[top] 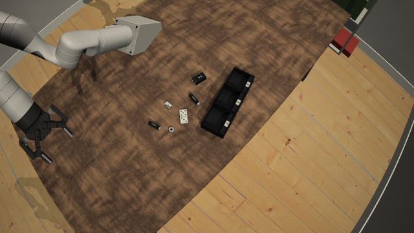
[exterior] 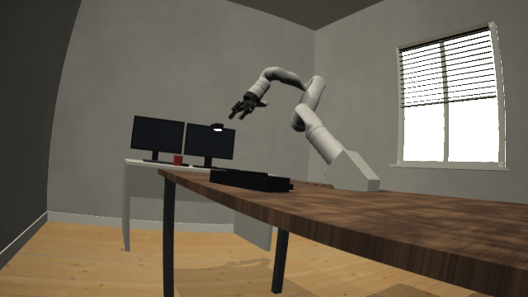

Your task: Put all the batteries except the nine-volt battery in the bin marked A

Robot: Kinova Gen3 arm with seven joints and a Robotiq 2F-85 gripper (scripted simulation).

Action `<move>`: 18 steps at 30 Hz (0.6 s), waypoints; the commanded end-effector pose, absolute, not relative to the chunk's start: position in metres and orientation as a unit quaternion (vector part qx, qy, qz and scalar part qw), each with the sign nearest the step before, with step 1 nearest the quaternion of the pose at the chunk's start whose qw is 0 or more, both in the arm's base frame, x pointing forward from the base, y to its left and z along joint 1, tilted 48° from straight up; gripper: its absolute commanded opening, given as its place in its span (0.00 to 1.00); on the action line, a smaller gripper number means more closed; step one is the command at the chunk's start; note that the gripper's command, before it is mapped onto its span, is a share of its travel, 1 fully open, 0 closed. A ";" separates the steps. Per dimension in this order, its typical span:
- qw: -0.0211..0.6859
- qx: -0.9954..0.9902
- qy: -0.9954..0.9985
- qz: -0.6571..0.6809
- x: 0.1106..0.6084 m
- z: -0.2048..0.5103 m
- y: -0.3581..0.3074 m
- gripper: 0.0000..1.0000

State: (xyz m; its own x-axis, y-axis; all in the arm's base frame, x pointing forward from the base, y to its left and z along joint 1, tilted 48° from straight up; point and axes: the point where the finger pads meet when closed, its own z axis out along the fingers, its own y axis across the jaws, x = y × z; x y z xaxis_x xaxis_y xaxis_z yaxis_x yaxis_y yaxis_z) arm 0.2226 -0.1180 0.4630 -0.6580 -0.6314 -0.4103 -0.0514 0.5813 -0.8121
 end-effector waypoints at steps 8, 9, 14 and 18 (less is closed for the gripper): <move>0.356 -0.207 0.815 -0.406 0.237 0.425 -0.158 0.09; 0.340 -0.193 0.827 -0.404 0.239 0.418 -0.150 0.09; 0.336 -0.185 0.861 -0.333 0.264 0.408 -0.136 0.09; 0.342 -0.188 0.857 -0.338 0.274 0.408 -0.131 0.09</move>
State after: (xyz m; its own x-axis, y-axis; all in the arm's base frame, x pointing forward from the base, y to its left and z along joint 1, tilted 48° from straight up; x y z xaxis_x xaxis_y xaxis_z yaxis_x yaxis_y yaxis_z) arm 0.2616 -0.1345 0.4109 -0.6915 -0.5552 -0.4623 -0.0820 0.6960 -0.7133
